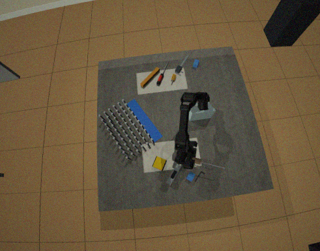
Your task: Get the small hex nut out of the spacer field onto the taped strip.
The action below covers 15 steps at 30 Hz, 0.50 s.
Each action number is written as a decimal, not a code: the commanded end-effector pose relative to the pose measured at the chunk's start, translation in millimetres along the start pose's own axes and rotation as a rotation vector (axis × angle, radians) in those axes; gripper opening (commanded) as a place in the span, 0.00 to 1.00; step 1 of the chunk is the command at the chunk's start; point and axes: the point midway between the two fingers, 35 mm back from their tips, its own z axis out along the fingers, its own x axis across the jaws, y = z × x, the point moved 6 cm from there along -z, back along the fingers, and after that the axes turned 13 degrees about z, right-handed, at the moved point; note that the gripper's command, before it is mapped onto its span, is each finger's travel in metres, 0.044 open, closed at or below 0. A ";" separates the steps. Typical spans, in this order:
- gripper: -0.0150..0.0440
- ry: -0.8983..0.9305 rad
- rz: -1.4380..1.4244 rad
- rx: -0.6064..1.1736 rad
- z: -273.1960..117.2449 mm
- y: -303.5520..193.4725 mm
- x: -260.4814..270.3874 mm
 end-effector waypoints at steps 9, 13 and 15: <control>0.25 -0.001 -0.002 -0.001 16.9 11.9 -1.7; 0.25 -0.001 -0.002 -0.001 22.2 15.4 -2.3; 0.25 -0.001 -0.002 -0.001 24.8 17.1 -2.7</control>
